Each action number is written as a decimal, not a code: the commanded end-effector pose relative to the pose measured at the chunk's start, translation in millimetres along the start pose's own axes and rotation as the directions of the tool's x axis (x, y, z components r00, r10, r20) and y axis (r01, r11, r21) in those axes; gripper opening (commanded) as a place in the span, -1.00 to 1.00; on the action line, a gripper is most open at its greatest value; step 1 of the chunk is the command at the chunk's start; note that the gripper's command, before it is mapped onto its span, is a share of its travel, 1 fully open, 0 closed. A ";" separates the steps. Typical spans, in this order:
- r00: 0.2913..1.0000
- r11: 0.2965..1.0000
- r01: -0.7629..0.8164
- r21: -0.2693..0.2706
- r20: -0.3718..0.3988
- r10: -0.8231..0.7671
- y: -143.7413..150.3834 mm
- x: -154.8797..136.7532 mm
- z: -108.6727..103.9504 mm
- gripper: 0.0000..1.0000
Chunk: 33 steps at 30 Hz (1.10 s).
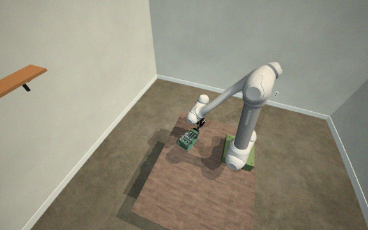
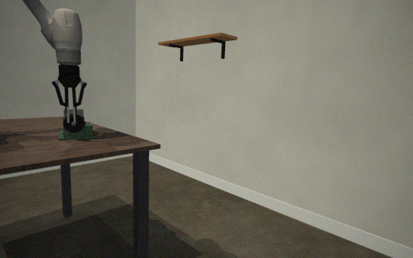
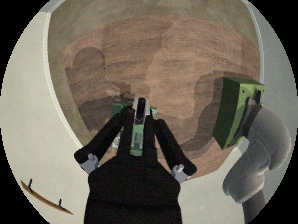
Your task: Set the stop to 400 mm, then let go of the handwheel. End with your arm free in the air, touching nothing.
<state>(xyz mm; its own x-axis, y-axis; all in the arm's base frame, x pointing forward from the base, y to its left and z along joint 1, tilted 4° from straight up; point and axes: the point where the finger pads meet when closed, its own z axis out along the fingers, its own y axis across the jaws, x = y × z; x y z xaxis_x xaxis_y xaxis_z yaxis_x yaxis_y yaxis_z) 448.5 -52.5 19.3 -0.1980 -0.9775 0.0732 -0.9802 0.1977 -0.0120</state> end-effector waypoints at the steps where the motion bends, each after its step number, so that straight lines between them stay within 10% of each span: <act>1: 1.000 1.000 0.000 -0.005 0.000 0.000 6.8 -0.1 2.9 -0.92; 33: 1.000 1.000 0.000 -0.005 0.000 0.000 18.3 -0.1 37.3 -0.92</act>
<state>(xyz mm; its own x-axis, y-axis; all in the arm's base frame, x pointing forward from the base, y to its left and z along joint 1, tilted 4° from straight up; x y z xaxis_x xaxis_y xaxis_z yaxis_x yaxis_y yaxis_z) 429.7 -51.4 -16.0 -0.1981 -0.9774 0.0734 -0.9802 0.1981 -0.0066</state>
